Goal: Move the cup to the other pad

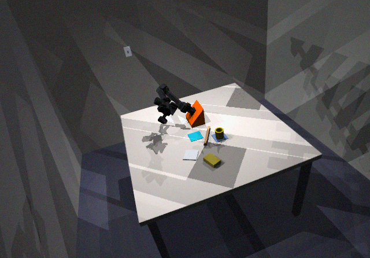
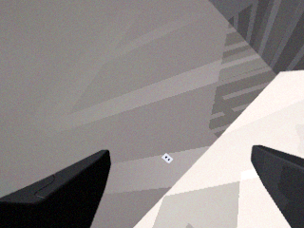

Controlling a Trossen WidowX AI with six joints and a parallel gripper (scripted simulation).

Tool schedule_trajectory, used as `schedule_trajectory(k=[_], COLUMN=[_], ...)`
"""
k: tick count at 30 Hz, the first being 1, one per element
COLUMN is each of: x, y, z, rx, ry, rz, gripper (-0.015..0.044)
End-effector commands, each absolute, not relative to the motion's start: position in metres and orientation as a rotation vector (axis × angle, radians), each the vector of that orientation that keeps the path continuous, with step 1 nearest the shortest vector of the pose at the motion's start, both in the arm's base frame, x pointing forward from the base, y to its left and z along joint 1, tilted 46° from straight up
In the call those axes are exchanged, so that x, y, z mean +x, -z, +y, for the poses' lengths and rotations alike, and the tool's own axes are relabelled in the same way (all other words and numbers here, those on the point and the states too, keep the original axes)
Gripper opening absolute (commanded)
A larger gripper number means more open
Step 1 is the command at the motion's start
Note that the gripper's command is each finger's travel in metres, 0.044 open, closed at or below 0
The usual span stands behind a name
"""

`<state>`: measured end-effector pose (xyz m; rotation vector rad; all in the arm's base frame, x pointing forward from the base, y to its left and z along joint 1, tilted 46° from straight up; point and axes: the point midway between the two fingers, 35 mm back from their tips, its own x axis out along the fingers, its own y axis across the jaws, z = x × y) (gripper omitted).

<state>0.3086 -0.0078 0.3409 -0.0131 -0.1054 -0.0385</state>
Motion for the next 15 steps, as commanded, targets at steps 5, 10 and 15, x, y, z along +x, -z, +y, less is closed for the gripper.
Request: schedule_trajectory(k=[5,10,15], x=[0.343,0.376,0.382], y=[-0.298,-0.228,-0.152], z=[0.006,0.031,0.058], rx=[0.169,0.367,0.447], ry=[0.047,0.136,0.319], rz=[0.124,0.441,0.721], gripper=[0.0269,0.0167,0.0167])
